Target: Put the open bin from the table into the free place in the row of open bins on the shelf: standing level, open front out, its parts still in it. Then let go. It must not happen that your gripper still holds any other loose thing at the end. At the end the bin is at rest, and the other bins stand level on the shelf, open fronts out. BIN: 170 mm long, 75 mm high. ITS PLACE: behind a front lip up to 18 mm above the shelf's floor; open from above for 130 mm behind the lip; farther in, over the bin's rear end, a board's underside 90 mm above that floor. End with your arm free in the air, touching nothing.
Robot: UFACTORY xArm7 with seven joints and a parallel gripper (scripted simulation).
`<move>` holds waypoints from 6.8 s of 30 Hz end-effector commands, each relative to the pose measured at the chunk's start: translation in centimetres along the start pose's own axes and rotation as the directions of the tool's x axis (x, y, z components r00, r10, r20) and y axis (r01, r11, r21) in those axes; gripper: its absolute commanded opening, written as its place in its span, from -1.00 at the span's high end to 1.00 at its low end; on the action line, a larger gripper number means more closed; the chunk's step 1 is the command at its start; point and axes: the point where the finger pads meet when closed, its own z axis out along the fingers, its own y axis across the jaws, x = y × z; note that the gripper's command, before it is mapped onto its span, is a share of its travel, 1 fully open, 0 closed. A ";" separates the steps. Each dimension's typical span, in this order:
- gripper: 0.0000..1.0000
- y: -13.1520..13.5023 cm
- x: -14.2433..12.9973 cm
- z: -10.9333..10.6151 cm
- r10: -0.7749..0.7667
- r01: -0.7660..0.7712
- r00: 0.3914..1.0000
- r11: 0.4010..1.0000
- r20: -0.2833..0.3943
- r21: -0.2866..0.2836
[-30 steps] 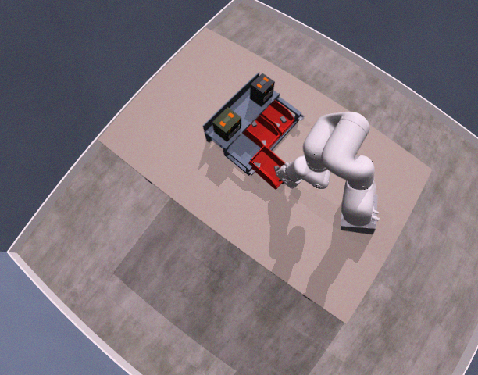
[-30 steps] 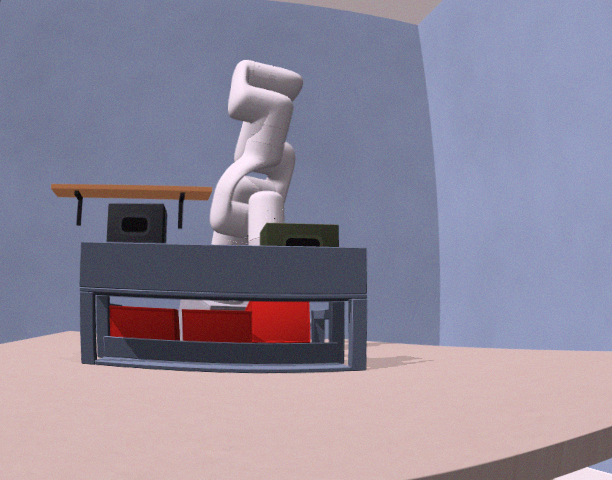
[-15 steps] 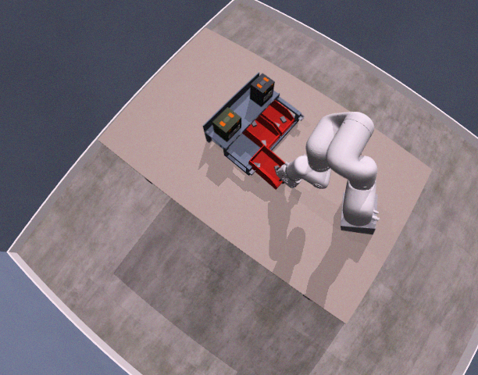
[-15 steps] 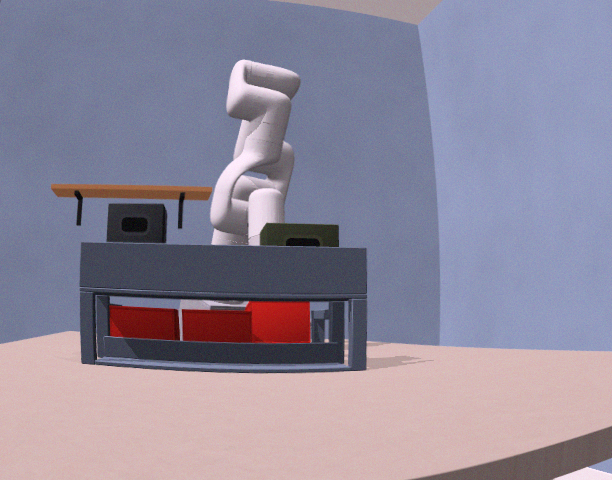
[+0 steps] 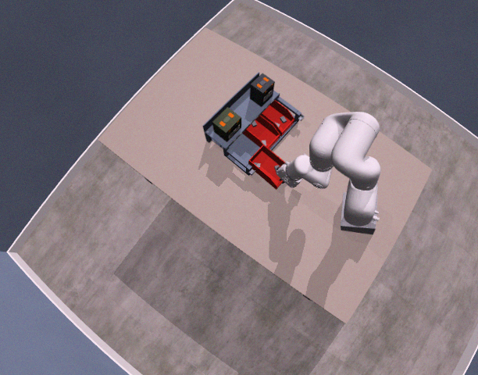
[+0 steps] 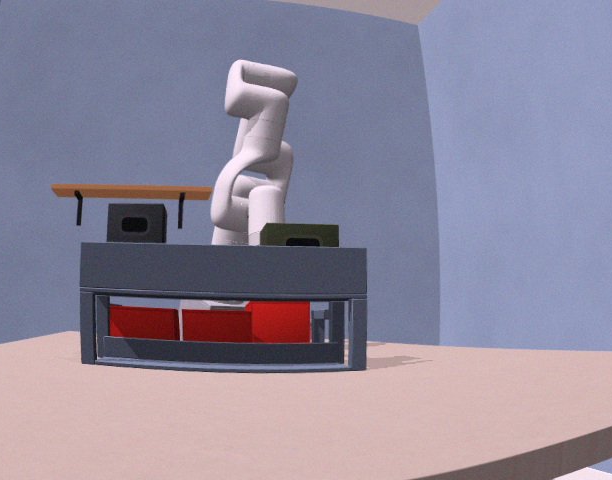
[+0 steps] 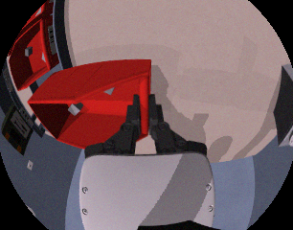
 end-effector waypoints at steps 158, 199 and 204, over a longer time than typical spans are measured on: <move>1.00 -2.3 0.0 -1.0 0.001 -0.001 1.000 0.985 0.001 -0.173; 1.00 -4.3 0.0 -0.6 0.001 -0.001 1.000 0.985 0.001 -0.173; 1.00 -4.8 0.0 -0.5 0.001 -0.001 1.000 0.985 0.001 -0.173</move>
